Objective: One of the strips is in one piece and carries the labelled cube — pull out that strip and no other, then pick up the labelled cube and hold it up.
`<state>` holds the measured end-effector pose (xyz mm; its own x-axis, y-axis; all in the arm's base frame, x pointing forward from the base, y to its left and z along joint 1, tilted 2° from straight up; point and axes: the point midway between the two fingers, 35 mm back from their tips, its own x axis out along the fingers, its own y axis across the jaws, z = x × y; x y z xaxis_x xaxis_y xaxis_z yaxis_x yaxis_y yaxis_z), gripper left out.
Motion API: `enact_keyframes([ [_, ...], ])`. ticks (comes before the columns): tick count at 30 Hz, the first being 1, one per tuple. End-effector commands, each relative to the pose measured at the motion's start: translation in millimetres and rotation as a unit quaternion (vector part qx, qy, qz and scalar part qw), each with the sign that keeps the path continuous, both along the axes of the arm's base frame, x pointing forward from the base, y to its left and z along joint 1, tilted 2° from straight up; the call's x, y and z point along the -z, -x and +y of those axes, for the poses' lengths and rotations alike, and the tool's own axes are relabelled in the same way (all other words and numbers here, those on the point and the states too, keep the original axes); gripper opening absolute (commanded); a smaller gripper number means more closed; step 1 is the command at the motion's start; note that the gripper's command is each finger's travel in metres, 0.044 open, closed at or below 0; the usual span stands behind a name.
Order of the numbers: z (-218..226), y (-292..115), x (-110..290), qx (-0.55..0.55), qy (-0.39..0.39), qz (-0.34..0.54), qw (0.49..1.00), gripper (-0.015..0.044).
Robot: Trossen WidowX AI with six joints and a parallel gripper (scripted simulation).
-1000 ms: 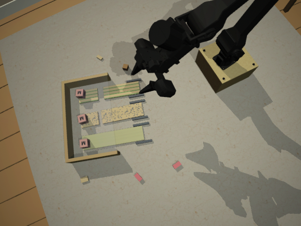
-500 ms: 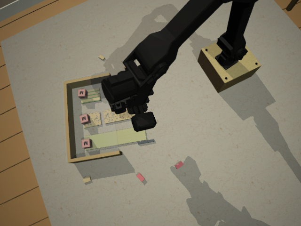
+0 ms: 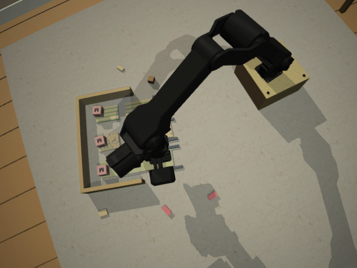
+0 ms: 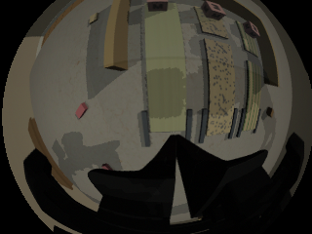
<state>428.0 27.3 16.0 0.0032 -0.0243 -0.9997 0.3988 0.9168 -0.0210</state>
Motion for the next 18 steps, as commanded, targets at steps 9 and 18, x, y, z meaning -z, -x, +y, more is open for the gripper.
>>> enact_keyframes([
  [9,-0.3,-5.1,11.8,0.006,-0.002,-0.005,1.0,0.0],
  [18,-0.5,-5.8,26.5,0.006,-0.002,-0.005,1.0,0.0],
])
